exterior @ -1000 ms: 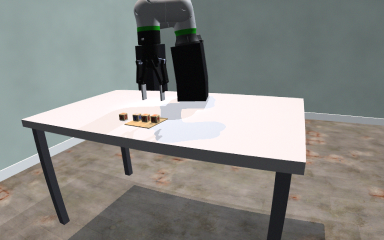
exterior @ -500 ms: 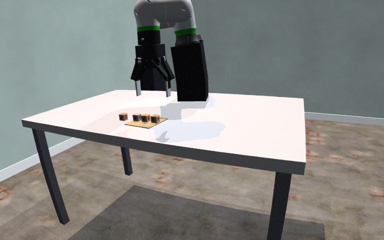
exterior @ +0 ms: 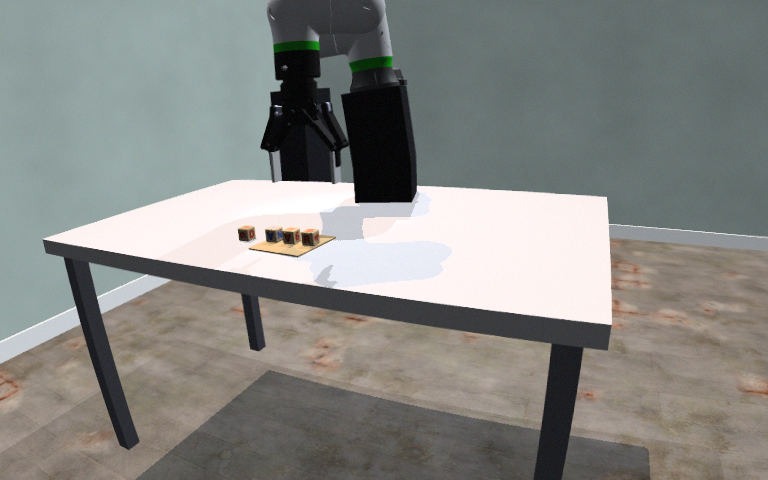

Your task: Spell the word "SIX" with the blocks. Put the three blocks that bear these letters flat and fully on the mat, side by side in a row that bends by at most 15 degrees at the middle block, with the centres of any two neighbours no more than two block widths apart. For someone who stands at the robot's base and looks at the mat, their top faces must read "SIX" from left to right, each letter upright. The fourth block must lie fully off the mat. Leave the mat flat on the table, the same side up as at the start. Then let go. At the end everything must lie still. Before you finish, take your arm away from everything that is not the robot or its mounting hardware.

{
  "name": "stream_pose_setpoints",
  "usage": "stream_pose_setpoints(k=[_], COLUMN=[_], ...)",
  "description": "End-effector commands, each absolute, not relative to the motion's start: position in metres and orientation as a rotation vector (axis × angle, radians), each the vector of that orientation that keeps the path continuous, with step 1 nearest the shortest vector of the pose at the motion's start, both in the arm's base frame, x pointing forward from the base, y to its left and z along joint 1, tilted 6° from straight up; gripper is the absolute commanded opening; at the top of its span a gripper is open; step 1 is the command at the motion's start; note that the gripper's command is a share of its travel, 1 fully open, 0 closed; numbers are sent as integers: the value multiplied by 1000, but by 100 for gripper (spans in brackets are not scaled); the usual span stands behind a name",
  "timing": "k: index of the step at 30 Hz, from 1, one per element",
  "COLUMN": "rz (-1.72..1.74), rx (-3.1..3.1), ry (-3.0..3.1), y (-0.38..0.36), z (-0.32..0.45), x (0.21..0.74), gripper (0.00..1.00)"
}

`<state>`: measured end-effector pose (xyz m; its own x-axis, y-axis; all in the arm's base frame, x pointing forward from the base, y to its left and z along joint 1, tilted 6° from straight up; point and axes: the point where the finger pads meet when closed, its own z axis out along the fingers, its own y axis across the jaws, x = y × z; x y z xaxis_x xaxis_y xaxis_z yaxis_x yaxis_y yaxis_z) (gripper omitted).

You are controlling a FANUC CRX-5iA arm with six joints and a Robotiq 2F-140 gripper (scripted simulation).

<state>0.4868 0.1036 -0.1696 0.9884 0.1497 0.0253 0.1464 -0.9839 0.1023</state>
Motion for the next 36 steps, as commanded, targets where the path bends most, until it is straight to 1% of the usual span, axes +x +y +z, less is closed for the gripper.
stream_pose_setpoints(k=[1,12,36], rz=[50,50,50], rx=[3032,3032,3032], ry=[226,226,226], y=[105,108,109], z=[-156,-120,-119], x=[486,485,485], gripper=[100,100,100])
